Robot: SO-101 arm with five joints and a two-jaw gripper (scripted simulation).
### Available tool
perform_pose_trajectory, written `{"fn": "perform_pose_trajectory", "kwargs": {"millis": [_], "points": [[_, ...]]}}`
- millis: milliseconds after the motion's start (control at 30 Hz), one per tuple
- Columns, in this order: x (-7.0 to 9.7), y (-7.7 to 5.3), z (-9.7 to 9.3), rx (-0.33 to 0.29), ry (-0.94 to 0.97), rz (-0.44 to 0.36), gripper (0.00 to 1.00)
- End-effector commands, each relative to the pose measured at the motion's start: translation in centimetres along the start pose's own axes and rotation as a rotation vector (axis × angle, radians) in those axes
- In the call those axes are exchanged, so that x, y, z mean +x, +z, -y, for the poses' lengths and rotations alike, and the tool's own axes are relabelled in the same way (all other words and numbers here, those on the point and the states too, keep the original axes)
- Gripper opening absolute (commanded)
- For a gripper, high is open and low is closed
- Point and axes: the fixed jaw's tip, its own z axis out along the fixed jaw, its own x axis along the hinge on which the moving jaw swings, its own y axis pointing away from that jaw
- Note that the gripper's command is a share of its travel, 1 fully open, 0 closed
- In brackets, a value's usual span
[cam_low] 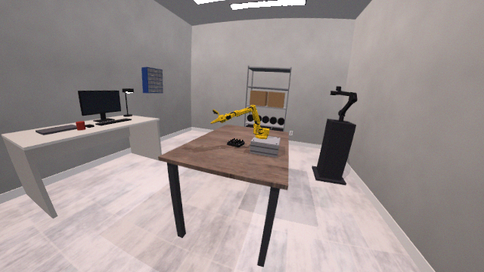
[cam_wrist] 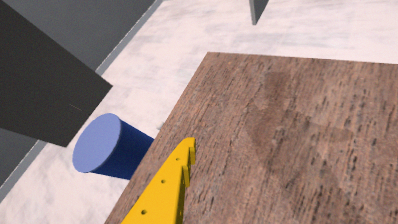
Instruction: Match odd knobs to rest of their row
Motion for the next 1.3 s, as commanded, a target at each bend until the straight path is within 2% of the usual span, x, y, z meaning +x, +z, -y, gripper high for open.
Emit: {"fn": "perform_pose_trajectory", "kwargs": {"millis": [0, 533, 567, 800, 933, 1033, 1100, 1267], "points": [[-0.2, -0.1, -0.1, -0.003, 0.001, 0.005, 1.00], [-0.2, -0.1, -0.1, -0.003, 0.001, 0.005, 1.00], [-0.2, -0.1, -0.1, -0.003, 0.001, 0.005, 0.40], [0.1, -0.8, 0.0, 0.010, 0.001, -0.024, 0.40], [0.8, -2.2, 0.3, 0.033, 0.001, -0.080, 0.40], [1.6, -3.8, 0.7, 0.059, 0.001, -0.141, 0.40], [1.6, -3.8, 0.7, 0.059, 0.001, -0.141, 0.40], [4.1, -7.4, 1.7, 0.113, 0.001, -0.272, 0.40]]}}
